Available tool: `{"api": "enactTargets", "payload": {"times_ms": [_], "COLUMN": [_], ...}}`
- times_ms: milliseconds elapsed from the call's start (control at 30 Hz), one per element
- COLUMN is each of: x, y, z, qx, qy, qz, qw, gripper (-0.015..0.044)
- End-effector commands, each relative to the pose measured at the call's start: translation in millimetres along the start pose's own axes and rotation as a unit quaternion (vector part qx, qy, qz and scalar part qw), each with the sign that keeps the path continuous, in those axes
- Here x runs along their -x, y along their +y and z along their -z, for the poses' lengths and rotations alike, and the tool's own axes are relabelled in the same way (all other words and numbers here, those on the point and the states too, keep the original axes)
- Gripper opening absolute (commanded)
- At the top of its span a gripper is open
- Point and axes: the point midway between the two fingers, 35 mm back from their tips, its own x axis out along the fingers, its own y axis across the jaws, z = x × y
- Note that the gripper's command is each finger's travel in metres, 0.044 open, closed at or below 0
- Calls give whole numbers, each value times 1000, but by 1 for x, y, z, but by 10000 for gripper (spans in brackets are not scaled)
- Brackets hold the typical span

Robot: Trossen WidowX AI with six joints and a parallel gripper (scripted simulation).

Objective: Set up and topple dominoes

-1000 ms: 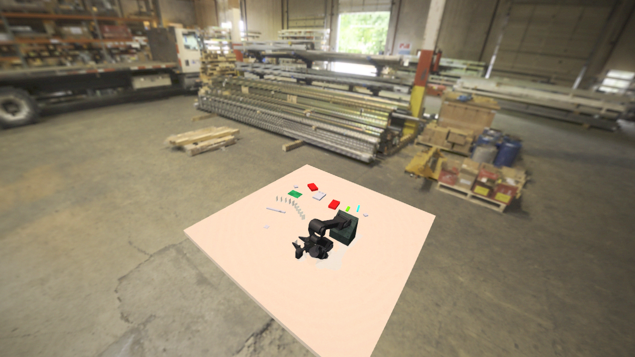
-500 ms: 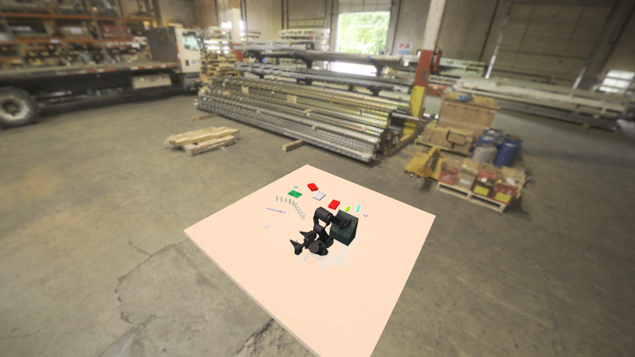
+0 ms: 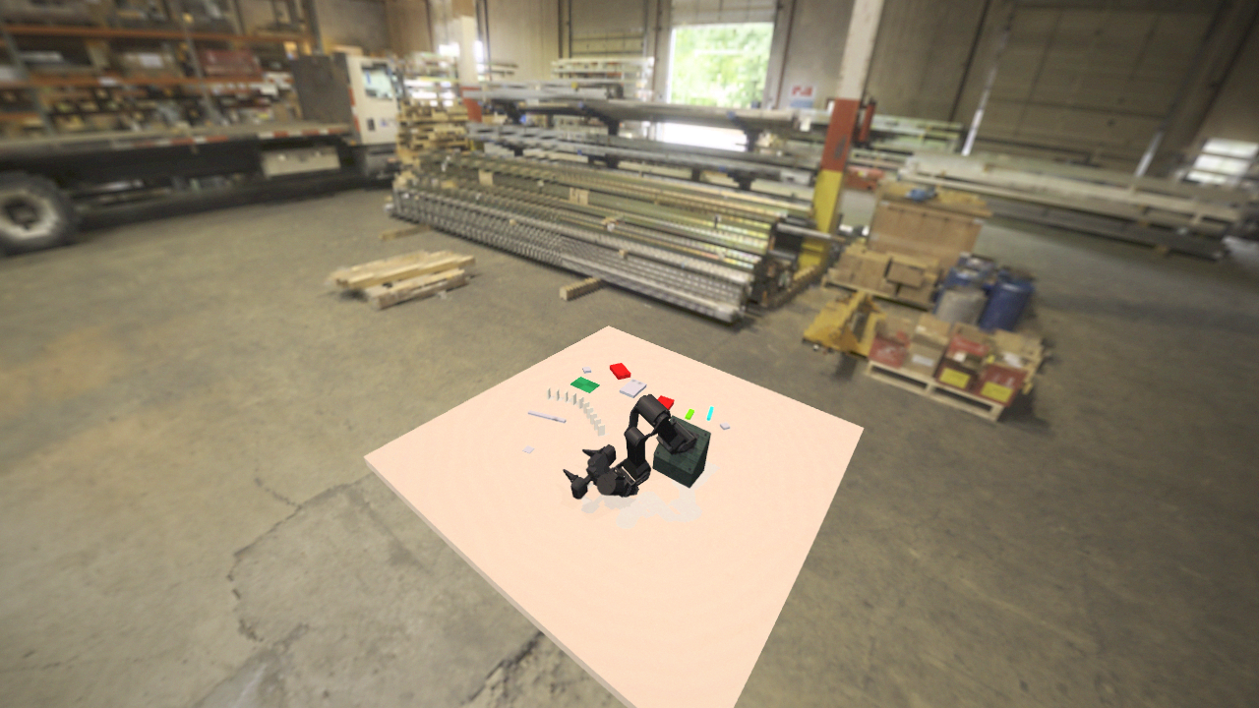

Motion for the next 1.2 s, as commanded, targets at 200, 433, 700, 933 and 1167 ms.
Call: {"api": "enactTargets", "payload": {"times_ms": [200,433,700,933,1167], "x": [-51,-81,-47,-18,1], "y": [-4,-8,-25,-16,-18], "z": [0,17,12,-19,-28], "qx": [73,154,120,26,-12], "qy": [54,235,532,629,668], "qz": [18,2,-30,-62,-49], "qw": [996,960,837,774,743], "gripper": [440,440,440,440,440]}}
